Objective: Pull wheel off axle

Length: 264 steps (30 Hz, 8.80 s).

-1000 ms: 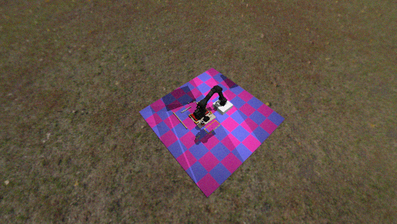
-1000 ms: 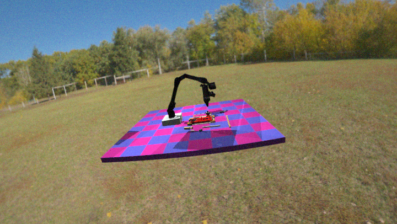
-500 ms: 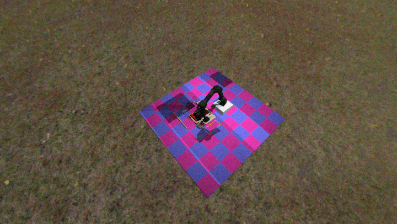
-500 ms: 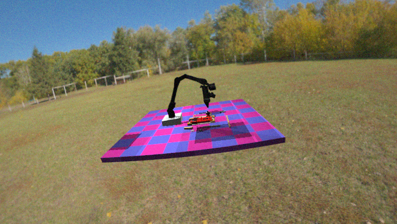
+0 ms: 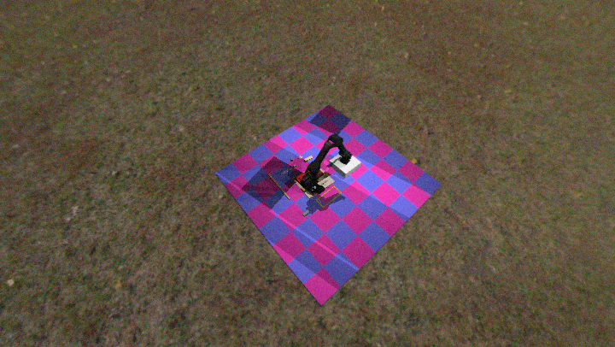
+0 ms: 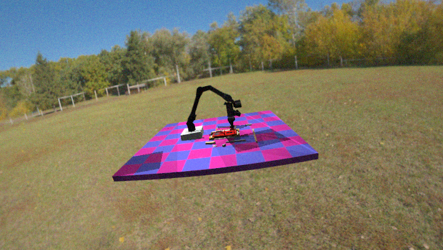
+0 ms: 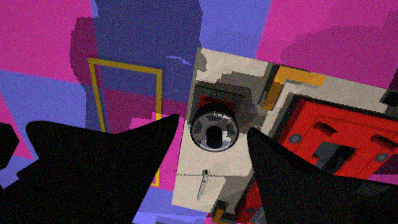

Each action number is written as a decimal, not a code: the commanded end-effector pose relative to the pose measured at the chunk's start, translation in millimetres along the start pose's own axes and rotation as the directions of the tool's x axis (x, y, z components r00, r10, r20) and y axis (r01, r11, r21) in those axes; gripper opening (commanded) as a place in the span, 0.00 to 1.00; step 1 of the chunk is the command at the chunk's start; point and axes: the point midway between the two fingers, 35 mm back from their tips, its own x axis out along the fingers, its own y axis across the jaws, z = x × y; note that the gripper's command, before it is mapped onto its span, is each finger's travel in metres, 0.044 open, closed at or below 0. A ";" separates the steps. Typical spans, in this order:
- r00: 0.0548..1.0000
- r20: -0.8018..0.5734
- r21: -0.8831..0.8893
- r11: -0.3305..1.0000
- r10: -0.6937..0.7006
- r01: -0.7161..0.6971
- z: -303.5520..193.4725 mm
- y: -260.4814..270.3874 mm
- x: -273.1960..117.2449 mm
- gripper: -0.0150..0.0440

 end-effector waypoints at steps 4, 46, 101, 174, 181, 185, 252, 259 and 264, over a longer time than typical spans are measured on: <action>1.000 -0.008 0.004 1.000 -0.007 0.007 -2.7 -1.0 4.5 0.76; 1.000 -0.003 0.001 1.000 -0.002 0.002 -0.1 0.1 -7.0 0.25; 1.000 -0.006 0.003 1.000 -0.005 0.005 0.2 0.2 -25.1 0.25; 1.000 -0.012 0.003 1.000 0.002 -0.001 -61.4 105.7 -59.2 0.25; 1.000 -0.012 0.003 1.000 0.002 -0.001 -61.3 105.8 -46.4 0.25; 1.000 -0.012 0.003 1.000 0.002 -0.002 -59.8 106.6 -27.0 0.25; 1.000 -0.017 0.003 1.000 -0.001 0.001 -138.1 70.9 -74.9 1.00; 1.000 -0.017 0.003 1.000 -0.001 0.001 -138.1 70.9 -74.9 1.00; 1.000 -0.017 0.003 1.000 -0.001 0.001 -138.1 70.9 -74.9 1.00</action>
